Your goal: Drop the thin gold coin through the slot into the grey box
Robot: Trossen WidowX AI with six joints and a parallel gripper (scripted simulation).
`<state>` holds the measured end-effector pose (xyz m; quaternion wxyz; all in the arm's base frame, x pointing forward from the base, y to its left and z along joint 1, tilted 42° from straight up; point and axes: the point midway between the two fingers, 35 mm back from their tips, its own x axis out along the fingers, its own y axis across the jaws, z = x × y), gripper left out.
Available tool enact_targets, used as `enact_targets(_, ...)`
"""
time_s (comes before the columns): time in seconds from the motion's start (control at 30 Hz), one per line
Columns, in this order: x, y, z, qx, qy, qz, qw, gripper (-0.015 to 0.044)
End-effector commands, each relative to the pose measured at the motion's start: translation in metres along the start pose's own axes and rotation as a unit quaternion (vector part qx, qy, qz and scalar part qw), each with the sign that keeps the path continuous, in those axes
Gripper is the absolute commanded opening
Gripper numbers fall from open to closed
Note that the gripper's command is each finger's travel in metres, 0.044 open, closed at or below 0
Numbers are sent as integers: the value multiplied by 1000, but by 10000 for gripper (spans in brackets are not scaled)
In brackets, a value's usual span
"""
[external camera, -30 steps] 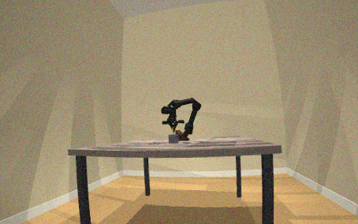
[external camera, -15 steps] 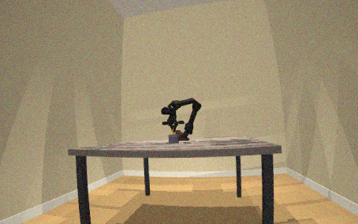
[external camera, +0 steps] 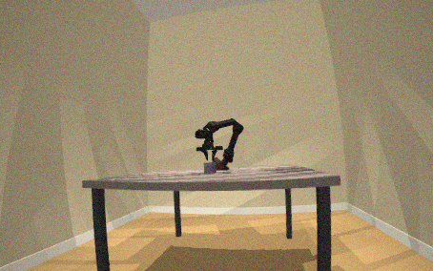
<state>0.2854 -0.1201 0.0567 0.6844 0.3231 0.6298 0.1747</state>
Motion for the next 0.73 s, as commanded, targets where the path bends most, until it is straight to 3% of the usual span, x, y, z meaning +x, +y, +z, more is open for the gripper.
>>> enact_targets(0.0,-9,-1,0,-1,-1,-1,1000,266)
enact_targets(0.23,-25,0,0,-1,0,-1,1000,440)
enact_targets(0.37,-59,2,-3,1,1,2,1000,440)
enact_targets(0.7,-60,2,-4,1,1,2,1000,440)
